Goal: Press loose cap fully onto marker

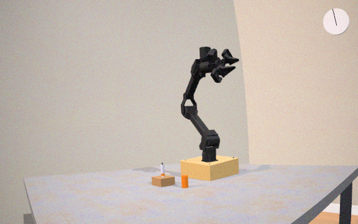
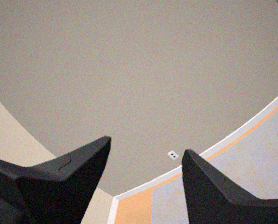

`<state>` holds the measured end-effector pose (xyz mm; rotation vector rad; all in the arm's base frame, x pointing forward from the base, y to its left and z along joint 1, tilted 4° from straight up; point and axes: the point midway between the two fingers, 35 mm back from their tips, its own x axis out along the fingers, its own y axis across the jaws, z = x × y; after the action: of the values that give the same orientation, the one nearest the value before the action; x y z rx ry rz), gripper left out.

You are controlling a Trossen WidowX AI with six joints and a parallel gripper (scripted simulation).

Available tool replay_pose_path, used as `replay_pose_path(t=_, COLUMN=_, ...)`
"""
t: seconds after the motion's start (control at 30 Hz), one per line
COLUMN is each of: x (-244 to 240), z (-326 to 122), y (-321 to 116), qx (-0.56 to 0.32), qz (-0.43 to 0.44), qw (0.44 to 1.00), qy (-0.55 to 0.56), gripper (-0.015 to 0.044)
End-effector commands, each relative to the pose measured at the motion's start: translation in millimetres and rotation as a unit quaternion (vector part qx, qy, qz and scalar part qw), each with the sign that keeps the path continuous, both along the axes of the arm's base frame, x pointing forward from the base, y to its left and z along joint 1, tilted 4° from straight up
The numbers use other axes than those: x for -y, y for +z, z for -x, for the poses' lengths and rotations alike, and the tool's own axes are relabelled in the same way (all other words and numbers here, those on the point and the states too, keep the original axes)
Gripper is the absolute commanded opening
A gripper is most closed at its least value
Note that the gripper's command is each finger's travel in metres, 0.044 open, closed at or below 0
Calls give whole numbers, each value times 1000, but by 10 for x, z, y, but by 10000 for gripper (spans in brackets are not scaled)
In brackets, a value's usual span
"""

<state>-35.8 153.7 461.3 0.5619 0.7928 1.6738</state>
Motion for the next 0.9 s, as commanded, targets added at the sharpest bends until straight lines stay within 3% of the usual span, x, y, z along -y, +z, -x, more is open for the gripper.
replay_pose_path(t=0.0, x=-492, z=-384, y=-444, qx=-69, qz=106, qw=987, qy=-97, gripper=240)
replay_pose_path(t=0.2, x=-855, z=-1045, y=-1138, qx=-177, qz=228, qw=928, qy=-238, gripper=240)
replay_pose_path(t=0.43, x=-814, z=-1831, y=-2035, qx=-311, qz=333, qw=795, qy=-401, gripper=240)
replay_pose_path(t=0.63, x=-412, z=-2346, y=-2820, qx=-422, qz=391, qw=628, qy=-524, gripper=240)
replay_pose_path(t=0.87, x=312, z=-2624, y=-3653, qx=-530, qz=421, qw=382, qy=-630, gripper=240)
